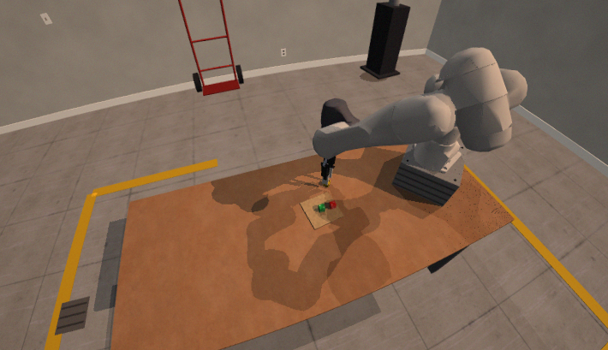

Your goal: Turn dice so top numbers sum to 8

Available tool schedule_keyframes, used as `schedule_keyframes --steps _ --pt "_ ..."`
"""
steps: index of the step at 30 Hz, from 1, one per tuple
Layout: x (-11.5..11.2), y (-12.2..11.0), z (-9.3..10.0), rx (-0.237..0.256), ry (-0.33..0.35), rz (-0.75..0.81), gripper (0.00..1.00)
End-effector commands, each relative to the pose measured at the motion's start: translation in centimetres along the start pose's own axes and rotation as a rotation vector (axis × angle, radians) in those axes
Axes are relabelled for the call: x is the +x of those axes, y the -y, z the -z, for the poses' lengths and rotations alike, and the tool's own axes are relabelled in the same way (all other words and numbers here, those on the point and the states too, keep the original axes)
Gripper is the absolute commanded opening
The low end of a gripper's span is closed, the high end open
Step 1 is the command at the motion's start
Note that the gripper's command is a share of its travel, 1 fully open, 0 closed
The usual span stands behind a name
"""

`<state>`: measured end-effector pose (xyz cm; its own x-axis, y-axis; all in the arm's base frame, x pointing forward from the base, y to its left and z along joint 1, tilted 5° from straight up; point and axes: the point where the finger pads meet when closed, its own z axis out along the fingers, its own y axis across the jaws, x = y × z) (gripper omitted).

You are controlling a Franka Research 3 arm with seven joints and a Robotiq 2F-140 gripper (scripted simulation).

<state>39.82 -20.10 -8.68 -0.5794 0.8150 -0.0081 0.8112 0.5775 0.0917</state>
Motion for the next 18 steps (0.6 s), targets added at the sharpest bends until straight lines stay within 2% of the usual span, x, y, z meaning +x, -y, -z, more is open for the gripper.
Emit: schedule_keyframes --steps 1,11,18 --pt "-0.07 0.05 -0.05 0.001 0.001 0.004 0.25" --pt "-0.07 0.05 -0.15 0.001 0.001 0.004 0.25" --pt "-0.08 0.05 -0.97 0.001 0.001 0.004 0.25"
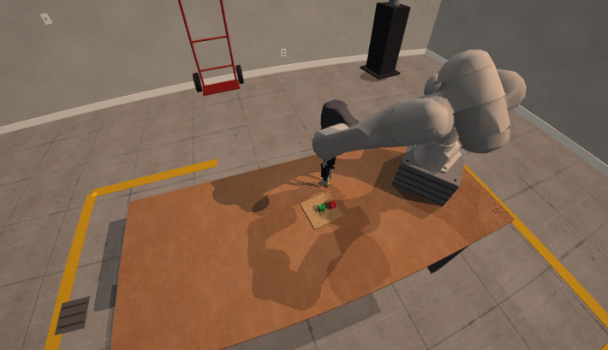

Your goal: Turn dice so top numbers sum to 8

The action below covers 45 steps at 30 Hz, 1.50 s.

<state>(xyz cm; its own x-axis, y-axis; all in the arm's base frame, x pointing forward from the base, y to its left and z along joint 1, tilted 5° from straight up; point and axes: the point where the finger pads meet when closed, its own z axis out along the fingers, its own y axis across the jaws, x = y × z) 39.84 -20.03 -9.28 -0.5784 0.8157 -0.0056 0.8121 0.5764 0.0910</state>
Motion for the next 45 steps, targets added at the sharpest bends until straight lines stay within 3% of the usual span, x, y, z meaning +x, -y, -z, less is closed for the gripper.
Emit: schedule_keyframes --steps 1,16,45 --pt "-0.1 0.1 -0.4 0.000 0.004 0.005 0.25" --pt "-0.1 0.1 -2.3 0.000 0.004 0.005 0.25" --pt "-0.1 0.1 -2.4 0.000 0.004 0.005 0.25"
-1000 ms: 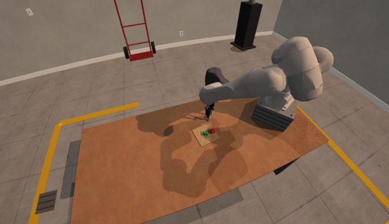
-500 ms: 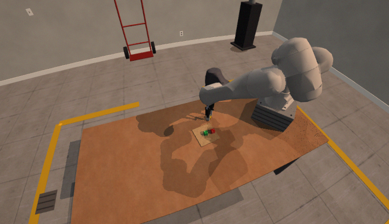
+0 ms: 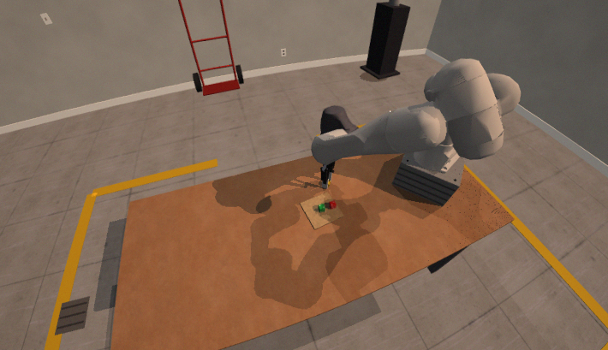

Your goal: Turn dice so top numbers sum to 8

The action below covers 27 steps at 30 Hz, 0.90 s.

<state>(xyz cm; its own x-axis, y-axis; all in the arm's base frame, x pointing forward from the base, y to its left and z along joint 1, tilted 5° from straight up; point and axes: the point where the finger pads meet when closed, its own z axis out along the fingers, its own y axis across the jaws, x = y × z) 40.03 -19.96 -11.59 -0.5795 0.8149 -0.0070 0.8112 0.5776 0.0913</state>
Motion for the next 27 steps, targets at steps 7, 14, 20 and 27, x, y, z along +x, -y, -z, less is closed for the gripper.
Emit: schedule_keyframes --steps 7,14,20,27 --pt "-0.09 0.04 -0.05 0.001 0.002 0.004 0.25" --pt "-0.09 0.04 -0.05 0.001 0.002 0.004 0.13" --pt "-0.09 0.04 -0.05 0.001 0.002 0.004 0.13" --pt "-0.09 0.04 -0.05 0.001 0.002 0.004 0.13"
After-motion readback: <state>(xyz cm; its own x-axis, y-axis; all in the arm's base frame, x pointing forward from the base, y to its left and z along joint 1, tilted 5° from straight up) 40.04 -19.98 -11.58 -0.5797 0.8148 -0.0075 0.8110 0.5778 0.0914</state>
